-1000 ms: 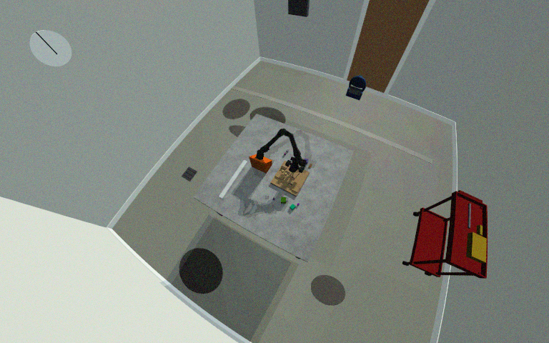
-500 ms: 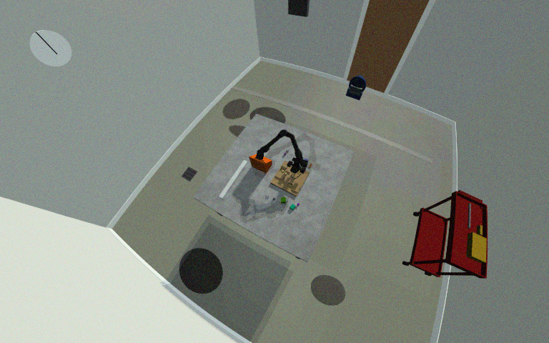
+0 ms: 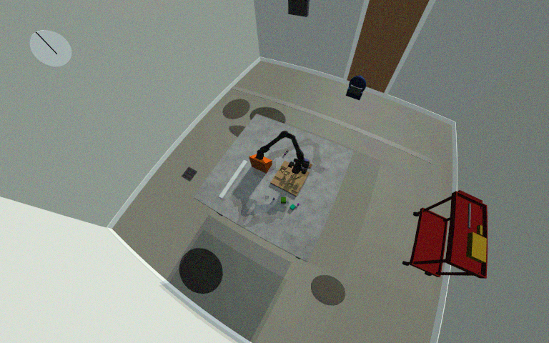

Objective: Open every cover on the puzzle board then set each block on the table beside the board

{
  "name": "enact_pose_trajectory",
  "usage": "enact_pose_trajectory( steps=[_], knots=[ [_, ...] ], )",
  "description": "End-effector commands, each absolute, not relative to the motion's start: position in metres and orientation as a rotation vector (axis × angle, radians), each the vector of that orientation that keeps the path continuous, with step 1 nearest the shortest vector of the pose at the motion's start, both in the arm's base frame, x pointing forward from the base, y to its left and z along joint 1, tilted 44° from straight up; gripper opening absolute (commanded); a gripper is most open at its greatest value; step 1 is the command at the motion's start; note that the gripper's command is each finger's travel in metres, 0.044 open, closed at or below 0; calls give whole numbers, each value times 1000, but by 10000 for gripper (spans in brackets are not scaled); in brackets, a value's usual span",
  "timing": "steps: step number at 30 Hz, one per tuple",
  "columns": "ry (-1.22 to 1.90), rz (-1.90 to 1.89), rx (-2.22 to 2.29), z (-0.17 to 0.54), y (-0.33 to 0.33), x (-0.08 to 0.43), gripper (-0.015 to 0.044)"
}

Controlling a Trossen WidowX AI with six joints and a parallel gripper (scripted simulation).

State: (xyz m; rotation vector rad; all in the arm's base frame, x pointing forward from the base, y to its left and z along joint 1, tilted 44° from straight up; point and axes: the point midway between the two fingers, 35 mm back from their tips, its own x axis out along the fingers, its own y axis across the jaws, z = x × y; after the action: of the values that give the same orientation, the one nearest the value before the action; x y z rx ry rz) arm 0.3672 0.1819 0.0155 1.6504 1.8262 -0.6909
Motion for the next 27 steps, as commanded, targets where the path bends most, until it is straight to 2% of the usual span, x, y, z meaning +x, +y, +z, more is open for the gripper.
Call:
enact_pose_trajectory(
  steps=[1, 27],
  knots=[
    [1829, -684, 1649, 15, 182, 372, 0],
    [1828, -683, 1649, 8, 177, 400, 0]
  ],
)
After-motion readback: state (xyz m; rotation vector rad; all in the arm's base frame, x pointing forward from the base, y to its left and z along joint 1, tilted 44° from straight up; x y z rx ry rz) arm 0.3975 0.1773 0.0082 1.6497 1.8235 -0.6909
